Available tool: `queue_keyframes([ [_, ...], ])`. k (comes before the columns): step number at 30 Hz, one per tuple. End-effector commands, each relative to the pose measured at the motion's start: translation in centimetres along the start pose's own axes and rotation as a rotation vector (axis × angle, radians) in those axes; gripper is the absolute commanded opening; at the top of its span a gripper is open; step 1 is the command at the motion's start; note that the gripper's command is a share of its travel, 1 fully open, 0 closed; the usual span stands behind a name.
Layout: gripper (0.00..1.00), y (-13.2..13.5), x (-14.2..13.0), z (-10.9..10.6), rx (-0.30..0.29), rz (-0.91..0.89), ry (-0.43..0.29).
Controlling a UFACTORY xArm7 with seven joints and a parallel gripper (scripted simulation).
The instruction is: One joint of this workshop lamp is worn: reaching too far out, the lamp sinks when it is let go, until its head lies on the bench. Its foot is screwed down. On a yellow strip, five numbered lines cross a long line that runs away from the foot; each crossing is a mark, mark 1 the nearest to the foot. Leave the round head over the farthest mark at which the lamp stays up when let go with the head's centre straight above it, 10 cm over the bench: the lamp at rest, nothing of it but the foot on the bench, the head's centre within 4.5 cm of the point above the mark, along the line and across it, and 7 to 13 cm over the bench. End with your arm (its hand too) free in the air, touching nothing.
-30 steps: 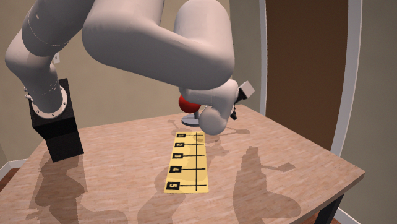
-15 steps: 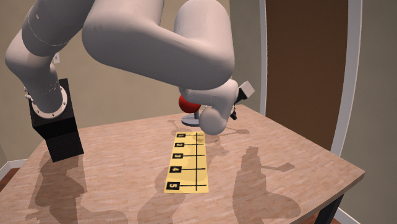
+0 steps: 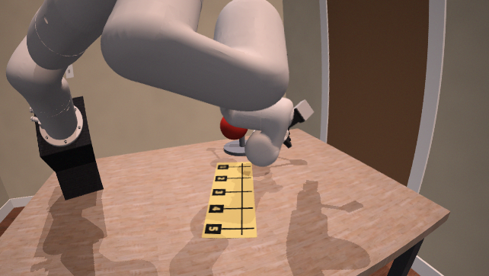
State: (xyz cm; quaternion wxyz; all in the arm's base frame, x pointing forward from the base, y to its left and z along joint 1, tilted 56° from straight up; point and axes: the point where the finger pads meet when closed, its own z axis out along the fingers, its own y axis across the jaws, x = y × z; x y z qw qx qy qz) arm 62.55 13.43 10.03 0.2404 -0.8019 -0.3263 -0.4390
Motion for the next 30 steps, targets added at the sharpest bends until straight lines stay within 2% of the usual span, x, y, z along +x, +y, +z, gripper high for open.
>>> queue_keyframes([
  [1, 1.0, -0.2, 0.2, 0.1, 0.004, -0.003, 0.002],
  [23, 1.0, -0.2, 0.2, 0.1, 0.004, -0.003, 0.002],
  [30, 1.0, -1.5, -0.2, 0.2, -0.052, 0.132, 0.023],
])
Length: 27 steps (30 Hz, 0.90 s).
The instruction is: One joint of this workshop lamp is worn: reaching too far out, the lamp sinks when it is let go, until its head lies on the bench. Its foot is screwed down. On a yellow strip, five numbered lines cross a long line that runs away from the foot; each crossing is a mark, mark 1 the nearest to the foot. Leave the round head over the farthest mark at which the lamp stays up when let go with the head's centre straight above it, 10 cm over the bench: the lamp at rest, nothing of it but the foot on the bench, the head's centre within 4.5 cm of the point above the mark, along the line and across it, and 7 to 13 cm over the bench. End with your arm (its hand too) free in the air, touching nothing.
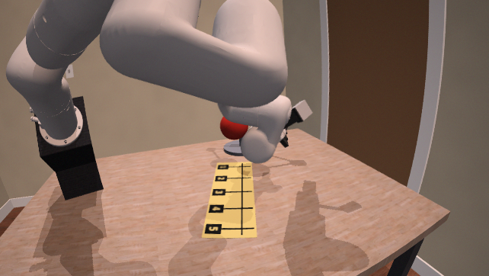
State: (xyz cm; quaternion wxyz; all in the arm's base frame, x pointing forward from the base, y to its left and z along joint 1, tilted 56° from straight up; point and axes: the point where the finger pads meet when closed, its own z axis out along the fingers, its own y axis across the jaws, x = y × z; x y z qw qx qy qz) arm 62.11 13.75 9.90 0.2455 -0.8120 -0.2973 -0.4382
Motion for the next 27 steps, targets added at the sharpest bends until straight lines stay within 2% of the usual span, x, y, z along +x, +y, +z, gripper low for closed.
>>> queue_keyframes([
  [1, 1.0, -1.1, -0.1, 0.2, -0.039, 0.094, 0.019],
  [8, 1.0, -2.4, -0.6, 0.3, -0.095, 0.229, 0.04],
  [27, 1.0, -4.8, -0.8, 0.7, -0.184, 0.469, 0.068],
])
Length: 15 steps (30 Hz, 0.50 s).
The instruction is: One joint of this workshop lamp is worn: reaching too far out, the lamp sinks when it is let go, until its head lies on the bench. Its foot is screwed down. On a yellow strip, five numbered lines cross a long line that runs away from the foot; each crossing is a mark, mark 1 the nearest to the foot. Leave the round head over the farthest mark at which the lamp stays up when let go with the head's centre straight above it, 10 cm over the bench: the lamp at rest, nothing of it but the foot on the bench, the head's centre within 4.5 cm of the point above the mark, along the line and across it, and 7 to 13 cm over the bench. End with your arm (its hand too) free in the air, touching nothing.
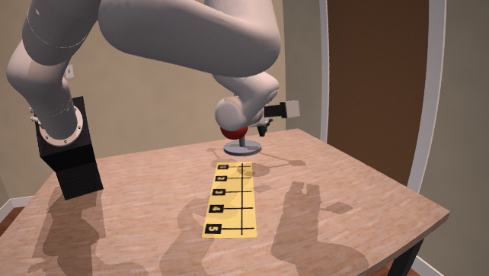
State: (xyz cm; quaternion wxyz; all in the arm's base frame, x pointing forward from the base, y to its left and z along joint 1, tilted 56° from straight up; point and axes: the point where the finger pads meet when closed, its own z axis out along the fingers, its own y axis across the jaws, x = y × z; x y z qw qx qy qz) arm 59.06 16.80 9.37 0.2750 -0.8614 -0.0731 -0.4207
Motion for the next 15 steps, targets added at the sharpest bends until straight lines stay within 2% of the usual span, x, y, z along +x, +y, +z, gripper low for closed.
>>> queue_keyframes([
  [1, 1.0, -0.8, -0.1, 0.1, -0.025, 0.054, 0.014],
  [15, 1.0, -3.0, -0.8, 0.3, -0.116, 0.287, 0.045],
])
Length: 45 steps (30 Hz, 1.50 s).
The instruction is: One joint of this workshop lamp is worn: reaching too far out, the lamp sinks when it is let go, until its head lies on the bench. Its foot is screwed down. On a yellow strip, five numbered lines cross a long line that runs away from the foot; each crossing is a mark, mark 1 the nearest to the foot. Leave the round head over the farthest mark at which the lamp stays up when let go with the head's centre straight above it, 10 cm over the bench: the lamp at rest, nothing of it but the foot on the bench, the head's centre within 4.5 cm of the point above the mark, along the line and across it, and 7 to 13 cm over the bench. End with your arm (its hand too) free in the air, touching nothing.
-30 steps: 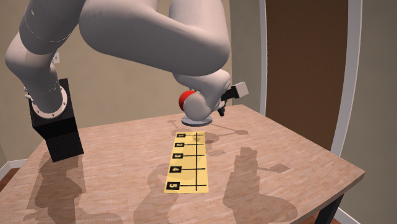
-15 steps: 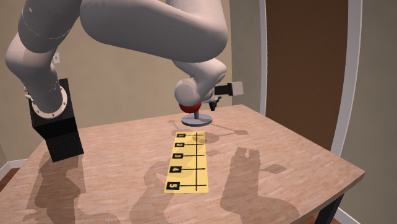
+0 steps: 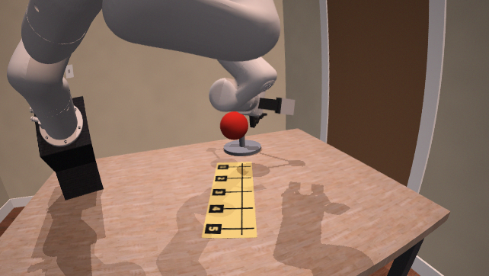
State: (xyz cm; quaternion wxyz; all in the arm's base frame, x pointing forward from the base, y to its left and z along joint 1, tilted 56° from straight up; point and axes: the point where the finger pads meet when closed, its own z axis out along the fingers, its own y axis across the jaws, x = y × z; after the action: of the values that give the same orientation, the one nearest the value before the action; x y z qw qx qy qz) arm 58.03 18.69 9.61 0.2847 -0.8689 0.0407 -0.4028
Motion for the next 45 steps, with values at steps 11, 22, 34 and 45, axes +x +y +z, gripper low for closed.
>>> queue_keyframes([
  [11, 1.0, -2.4, -0.7, 0.2, -0.09, 0.22, 0.036],
  [22, 1.0, -3.8, -0.9, 0.4, -0.146, 0.369, 0.053],
  [34, 1.0, -5.8, -0.9, 0.9, -0.219, 0.567, 0.073],
  [45, 1.0, -7.2, -0.5, 1.3, -0.268, 0.716, 0.085],
])
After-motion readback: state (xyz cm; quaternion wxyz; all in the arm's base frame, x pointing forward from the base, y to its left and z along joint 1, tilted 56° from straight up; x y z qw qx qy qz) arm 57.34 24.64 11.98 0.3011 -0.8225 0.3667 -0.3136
